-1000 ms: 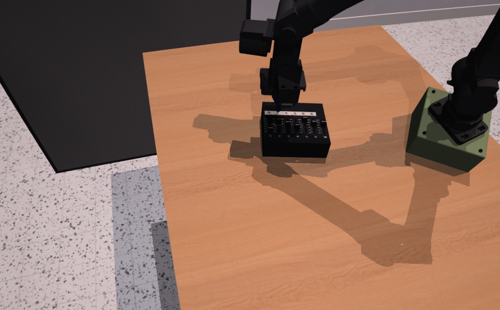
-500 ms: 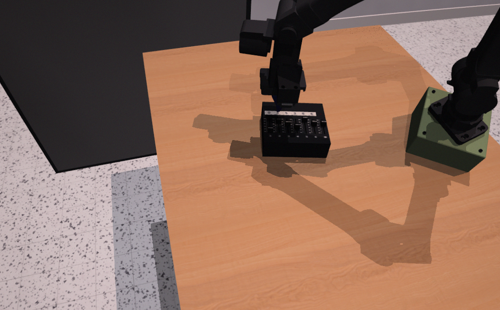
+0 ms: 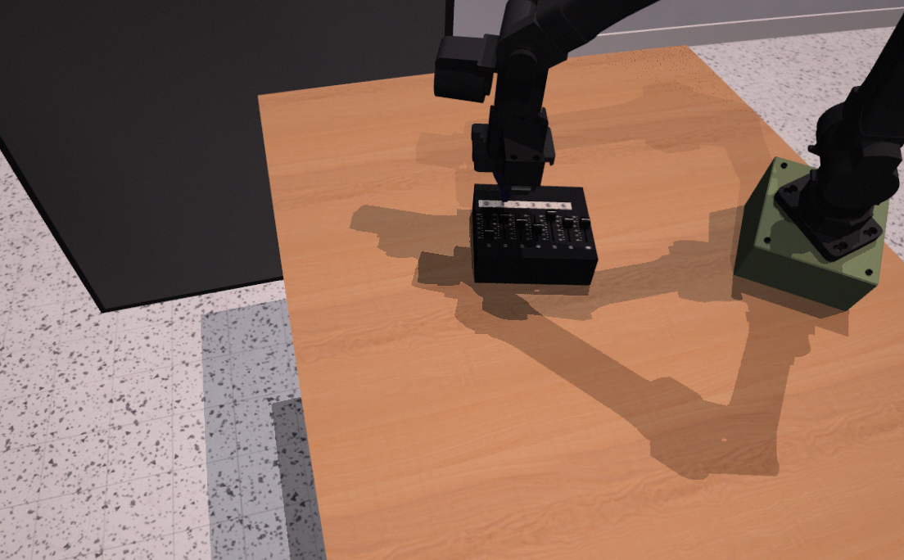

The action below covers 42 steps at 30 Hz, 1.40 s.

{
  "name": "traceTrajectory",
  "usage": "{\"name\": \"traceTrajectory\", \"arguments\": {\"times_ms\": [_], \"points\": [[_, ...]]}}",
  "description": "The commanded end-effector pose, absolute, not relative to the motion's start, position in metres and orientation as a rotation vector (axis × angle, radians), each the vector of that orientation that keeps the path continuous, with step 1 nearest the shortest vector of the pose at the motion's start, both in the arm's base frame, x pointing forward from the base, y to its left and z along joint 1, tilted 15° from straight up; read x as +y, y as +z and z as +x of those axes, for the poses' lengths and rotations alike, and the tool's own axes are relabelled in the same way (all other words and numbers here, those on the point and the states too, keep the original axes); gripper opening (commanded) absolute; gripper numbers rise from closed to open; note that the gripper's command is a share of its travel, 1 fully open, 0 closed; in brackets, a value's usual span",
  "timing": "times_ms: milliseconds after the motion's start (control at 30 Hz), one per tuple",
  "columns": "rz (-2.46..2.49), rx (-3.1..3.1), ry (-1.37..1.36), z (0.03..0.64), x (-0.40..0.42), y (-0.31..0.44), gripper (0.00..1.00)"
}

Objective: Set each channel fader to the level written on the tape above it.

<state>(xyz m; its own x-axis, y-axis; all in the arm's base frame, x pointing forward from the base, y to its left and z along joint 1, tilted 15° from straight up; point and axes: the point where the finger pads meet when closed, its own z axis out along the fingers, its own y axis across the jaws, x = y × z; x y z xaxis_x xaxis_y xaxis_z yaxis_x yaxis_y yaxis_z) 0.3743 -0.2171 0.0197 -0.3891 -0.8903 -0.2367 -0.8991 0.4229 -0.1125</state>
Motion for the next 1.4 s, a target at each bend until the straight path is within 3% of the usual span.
{"name": "traceTrajectory", "arguments": {"times_ms": [0,1367], "points": [[-1.543,2.423,0.047,0.3735,-0.2264,0.0163,0.00],[-1.552,2.416,0.043,0.3769,-0.2248,0.0177,0.00]]}}
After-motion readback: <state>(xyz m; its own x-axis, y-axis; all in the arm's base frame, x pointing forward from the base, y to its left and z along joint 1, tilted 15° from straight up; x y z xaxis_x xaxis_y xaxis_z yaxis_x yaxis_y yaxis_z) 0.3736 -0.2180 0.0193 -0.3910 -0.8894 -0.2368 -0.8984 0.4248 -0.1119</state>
